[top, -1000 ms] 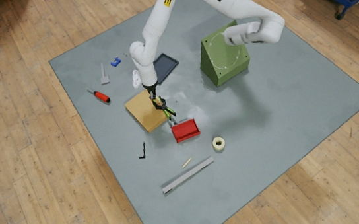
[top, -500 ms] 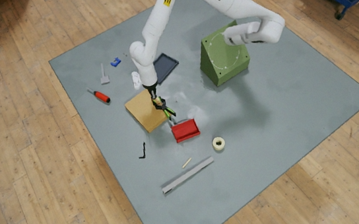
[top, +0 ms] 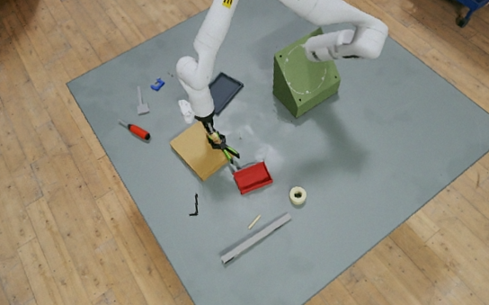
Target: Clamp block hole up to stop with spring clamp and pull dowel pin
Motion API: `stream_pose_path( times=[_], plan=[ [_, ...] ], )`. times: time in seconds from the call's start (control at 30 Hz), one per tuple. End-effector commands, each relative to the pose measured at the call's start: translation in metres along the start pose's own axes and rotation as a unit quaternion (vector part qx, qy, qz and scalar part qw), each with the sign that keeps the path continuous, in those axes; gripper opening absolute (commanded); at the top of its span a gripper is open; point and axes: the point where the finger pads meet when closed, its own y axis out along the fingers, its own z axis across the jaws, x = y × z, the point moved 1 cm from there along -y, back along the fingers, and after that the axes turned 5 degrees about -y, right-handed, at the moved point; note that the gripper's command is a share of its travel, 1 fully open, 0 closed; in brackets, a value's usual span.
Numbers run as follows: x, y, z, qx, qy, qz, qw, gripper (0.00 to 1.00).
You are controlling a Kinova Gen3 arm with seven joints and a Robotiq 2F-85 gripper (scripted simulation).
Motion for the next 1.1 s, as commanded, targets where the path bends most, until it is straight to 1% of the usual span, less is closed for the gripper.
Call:
stream_pose_path(
  times=[0.0,0.1,0.6,0.67,1.07],
  plan=[
    [-0.001,-0.0013,0.0004,0.0,-0.023,0.001,1.0,0.1],
    [-0.001,-0.0014,0.0004,0.0,-0.028,0.001,1.0,0.1],
    [-0.001,-0.0015,0.0004,0.0,-0.105,0.001,0.994,0.1],
    [-0.001,-0.0015,0.0004,0.0,-0.105,0.001,0.994,0.1],
    [-0.001,-0.0016,0.0004,0.0,-0.165,0.001,0.986,0.1]
  ],
)
